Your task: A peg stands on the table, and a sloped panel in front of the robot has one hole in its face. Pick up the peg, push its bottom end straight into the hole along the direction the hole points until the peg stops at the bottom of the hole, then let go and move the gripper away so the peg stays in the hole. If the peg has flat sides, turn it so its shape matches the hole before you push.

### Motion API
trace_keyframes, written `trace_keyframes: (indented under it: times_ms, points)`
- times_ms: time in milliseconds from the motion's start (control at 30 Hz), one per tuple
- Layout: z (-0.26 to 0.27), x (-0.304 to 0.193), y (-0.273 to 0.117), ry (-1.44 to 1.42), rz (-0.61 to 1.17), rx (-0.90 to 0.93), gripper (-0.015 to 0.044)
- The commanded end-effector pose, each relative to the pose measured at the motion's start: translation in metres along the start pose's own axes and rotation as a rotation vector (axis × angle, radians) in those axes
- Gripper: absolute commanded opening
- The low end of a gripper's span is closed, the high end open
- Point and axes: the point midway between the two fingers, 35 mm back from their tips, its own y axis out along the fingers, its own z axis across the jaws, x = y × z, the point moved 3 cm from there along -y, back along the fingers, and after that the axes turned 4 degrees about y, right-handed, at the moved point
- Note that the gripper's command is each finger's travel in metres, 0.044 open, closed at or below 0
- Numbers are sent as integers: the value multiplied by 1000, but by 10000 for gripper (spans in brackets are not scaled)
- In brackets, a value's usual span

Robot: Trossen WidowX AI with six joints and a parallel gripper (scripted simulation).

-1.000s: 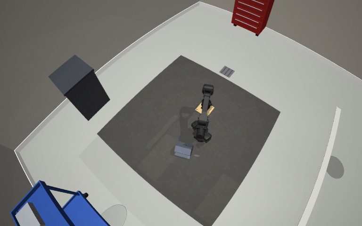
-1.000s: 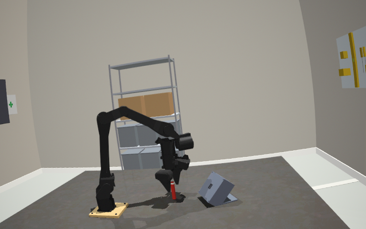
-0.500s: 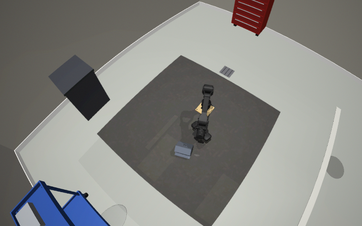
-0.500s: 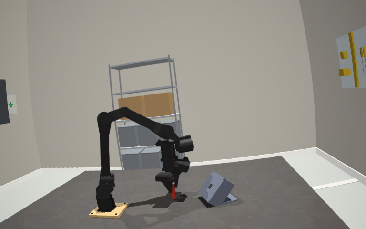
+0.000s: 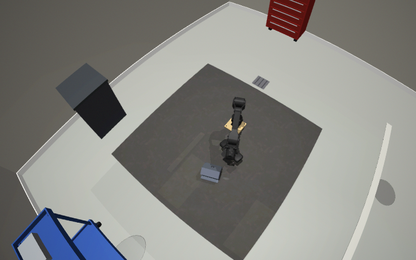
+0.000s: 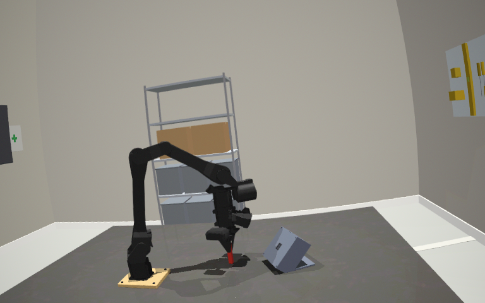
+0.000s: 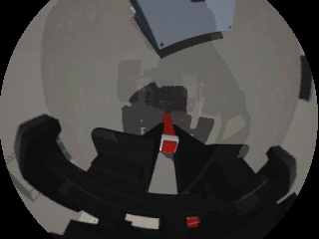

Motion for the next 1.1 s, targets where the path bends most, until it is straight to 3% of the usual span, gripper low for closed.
trace_keyframes:
  times_ms: [0,733,1067]
  points:
    - [0,0,-4,0,0,-1,0]
    - [3,1,-78,-5,-2,-6,0]
    - [0,4,-78,47,-22,30,0]
